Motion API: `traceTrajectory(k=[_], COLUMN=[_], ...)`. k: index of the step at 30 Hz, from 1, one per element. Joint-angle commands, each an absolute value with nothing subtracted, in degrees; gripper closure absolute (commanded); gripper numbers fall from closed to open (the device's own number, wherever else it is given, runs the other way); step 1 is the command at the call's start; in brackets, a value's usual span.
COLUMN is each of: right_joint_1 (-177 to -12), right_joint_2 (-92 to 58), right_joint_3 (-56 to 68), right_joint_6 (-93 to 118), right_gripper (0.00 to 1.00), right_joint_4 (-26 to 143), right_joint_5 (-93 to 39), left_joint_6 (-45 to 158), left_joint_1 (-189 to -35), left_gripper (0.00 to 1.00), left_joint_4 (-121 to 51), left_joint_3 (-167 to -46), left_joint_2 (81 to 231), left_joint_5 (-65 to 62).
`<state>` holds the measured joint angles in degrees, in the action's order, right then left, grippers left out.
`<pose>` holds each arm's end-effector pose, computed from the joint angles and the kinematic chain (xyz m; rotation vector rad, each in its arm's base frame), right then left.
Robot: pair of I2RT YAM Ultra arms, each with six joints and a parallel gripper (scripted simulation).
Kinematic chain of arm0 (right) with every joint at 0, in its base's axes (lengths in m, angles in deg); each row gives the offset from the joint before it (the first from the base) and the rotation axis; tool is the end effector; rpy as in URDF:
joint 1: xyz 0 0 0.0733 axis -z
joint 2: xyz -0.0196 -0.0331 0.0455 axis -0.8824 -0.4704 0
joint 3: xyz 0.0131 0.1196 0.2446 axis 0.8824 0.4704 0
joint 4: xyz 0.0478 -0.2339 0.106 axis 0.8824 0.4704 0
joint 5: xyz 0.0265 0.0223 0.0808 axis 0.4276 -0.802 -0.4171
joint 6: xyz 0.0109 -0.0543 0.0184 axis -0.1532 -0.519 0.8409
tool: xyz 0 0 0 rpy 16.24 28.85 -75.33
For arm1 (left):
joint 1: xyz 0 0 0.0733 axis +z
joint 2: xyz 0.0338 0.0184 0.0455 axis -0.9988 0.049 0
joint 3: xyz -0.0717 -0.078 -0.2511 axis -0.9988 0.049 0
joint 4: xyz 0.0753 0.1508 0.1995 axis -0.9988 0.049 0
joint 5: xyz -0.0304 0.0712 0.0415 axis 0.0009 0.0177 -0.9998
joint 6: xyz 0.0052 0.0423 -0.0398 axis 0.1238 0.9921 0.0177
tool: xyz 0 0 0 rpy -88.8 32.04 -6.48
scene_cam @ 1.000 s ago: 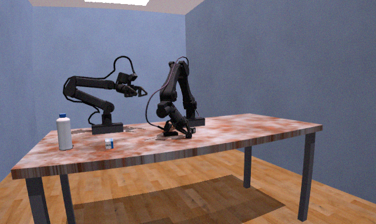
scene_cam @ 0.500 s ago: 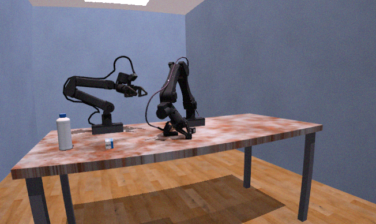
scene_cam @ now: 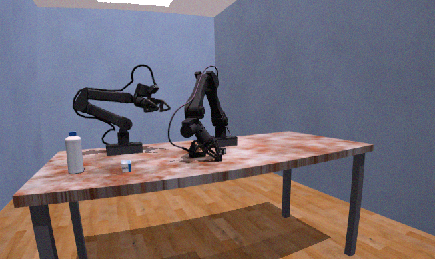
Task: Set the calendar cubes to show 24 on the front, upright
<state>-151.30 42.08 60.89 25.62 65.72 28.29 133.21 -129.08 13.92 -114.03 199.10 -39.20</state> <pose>0.0328 0.1244 0.2281 -0.6056 1.6975 0.4397 0.2968 -0.2327 0.0892 -2.3643 -1.3767 -0.7690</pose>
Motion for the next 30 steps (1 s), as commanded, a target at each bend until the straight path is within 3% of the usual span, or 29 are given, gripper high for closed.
traceTrajectory(k=[1,14,18,30], right_joint_1=[-151.9,-151.9,-151.9,-151.9], right_joint_2=[41.3,41.3,41.3,41.3], right_joint_3=[59.1,59.1,59.1,59.1], right_joint_6=[26.1,26.1,26.1,26.1], right_gripper=[0.00,0.00,0.00,0.00], right_joint_4=[65.6,65.6,65.6,65.6], right_joint_5=[29.3,29.3,29.3,29.3], left_joint_6=[132.5,130.8,129.6,127.3], left_joint_1=[-130.1,-131.7,-132.8,-134.0], left_gripper=[0.44,0.44,0.00,0.00], left_joint_4=[13.0,17.4,20.3,28.5], left_joint_3=[-112.7,-114.8,-116.4,-122.6], left_joint_2=[195.8,193.5,192.7,195.7], left_joint_5=[-38.9,-39.0,-38.1,-39.0])
